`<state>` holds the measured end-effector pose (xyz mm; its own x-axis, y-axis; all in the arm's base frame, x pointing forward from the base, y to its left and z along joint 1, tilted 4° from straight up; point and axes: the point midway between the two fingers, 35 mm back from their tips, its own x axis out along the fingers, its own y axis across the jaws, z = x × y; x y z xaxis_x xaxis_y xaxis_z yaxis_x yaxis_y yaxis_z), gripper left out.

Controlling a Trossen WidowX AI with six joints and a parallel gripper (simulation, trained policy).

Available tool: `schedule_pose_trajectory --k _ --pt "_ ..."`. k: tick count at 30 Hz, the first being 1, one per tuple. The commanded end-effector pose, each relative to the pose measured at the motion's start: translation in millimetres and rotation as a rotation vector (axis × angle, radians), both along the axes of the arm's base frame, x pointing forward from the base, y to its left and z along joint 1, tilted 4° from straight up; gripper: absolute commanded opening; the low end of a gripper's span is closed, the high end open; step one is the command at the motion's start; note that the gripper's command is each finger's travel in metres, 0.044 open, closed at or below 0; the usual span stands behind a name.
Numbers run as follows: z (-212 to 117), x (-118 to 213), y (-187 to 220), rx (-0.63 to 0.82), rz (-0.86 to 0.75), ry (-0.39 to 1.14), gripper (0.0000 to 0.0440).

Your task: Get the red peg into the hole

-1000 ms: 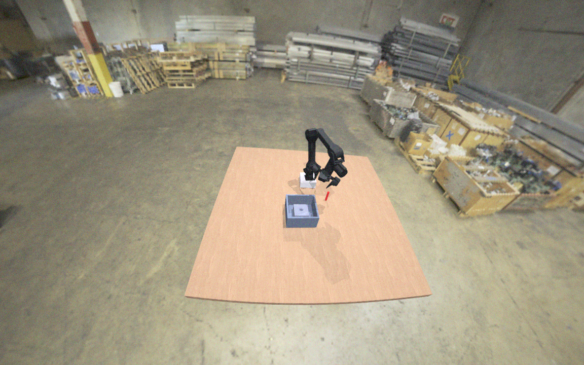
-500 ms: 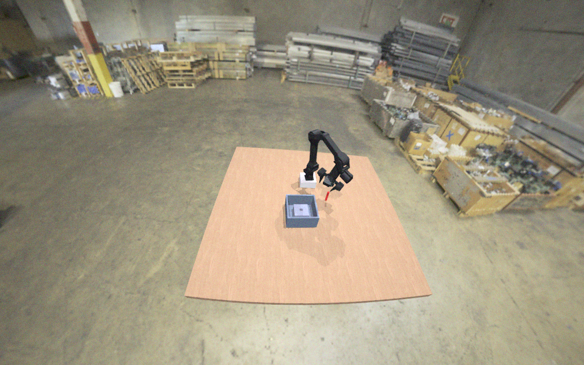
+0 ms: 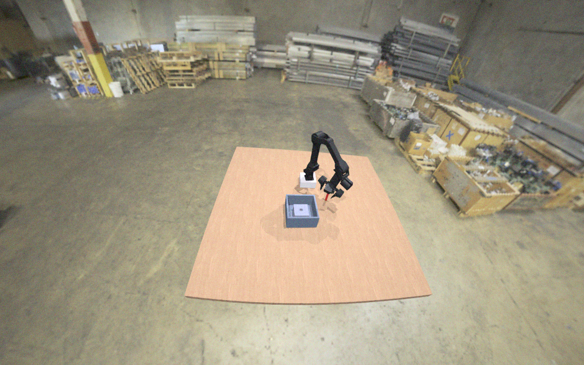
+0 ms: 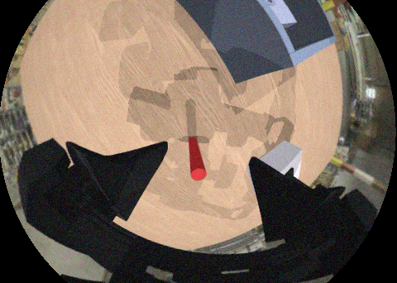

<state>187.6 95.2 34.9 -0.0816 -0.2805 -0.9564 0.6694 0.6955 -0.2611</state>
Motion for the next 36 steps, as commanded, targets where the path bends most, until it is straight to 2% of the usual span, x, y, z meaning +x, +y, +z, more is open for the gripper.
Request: schedule_pose_trajectory --k 1,5,7,15,22,25,36 --pt "-16.1 -2.4 -2.4 -0.009 -0.002 -0.008 0.0440" --pt "-30.1 -2.8 -4.0 -0.010 0.002 -0.016 0.0433" --pt "-36.6 -4.4 -4.9 -0.011 0.002 -0.013 0.0402" --pt "-56.2 -14.2 -9.7 -0.024 -0.008 0.025 0.0195" --pt "-59.4 -23.0 -13.7 -0.048 -0.007 0.078 0.0017" --pt "-50.5 -16.0 -17.6 -0.070 0.007 0.052 0.0001" --pt "-4.8 1.3 -28.2 -0.118 0.039 -0.012 0.0000"
